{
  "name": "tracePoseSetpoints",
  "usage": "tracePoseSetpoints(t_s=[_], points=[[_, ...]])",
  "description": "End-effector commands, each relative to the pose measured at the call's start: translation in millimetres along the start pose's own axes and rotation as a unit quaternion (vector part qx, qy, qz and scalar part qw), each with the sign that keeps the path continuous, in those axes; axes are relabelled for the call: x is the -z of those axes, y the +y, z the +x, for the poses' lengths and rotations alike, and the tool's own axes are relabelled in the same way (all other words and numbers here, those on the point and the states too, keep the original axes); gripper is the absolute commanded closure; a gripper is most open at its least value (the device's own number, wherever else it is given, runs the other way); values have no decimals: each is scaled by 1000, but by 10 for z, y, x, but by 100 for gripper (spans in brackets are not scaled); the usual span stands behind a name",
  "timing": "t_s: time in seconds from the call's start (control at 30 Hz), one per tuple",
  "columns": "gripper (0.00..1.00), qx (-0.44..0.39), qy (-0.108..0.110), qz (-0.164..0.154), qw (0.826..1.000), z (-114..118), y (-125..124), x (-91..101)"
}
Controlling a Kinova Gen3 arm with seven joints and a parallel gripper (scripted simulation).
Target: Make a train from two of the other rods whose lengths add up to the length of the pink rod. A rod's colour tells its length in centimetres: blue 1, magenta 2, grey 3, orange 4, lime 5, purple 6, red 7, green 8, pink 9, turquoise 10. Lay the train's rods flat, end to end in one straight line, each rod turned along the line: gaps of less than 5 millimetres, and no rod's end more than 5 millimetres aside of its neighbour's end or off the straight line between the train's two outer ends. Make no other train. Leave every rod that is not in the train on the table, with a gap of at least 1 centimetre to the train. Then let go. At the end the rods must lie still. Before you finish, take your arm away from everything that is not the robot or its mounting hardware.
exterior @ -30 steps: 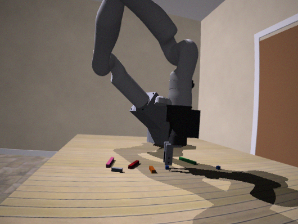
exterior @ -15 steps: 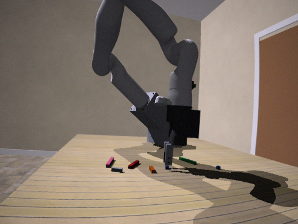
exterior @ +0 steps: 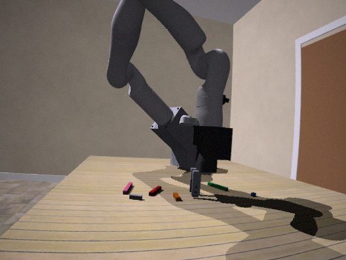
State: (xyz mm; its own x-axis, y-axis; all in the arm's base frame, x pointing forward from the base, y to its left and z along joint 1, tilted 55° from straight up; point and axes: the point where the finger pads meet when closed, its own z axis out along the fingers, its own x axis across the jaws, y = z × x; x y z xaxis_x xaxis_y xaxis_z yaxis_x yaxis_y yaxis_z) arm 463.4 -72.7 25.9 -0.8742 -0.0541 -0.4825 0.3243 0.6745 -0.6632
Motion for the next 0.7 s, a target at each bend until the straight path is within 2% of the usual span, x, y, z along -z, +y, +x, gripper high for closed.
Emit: tracePoseSetpoints(t_s=[0.0, 0.67], points=[[46, 0, 0, 0, 1000, 6, 0, -24], [46, 0, 0, 0, 1000, 6, 0, -69]])
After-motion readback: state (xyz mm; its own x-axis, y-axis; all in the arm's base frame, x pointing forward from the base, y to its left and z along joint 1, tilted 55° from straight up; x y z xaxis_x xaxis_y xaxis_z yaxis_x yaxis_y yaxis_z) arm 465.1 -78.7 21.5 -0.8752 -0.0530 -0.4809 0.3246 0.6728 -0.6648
